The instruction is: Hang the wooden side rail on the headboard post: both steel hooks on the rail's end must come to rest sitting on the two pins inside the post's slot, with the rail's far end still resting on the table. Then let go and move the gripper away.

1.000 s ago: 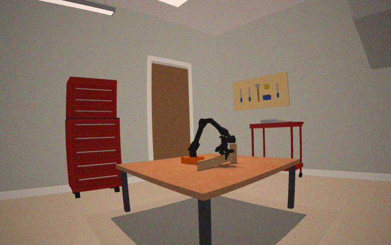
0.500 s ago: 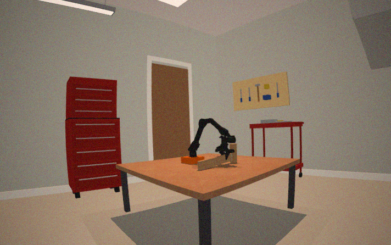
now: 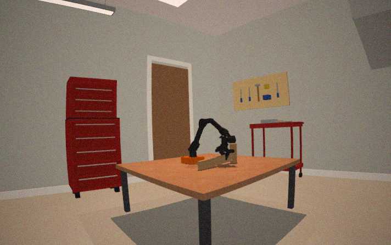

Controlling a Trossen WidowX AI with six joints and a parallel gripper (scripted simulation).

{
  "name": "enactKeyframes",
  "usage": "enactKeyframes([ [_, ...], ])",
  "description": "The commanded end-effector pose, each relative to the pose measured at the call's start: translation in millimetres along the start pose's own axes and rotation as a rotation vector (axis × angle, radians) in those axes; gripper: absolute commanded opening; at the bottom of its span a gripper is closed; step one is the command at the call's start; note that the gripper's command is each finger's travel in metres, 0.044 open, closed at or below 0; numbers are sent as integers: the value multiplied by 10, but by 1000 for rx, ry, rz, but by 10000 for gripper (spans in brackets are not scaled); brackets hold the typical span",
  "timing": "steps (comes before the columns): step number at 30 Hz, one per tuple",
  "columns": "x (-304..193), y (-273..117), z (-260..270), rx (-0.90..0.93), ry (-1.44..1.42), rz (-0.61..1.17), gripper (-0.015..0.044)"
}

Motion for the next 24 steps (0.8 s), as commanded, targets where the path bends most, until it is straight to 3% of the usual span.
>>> enactKeyframes([
  [1,-15,-25,-1,6,5,7,0],
  [24,-33,-44,15,6,5,7,0],
])
Point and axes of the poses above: the point midway between the two fingers, 35 mm back from their tips, its own y axis out along the fingers, its own z axis across the jaws, x = y × z, the point moved 3 cm from there along -y, back along the fingers, and after that the axes turned 2 degrees about y, right-handed, at the moved point
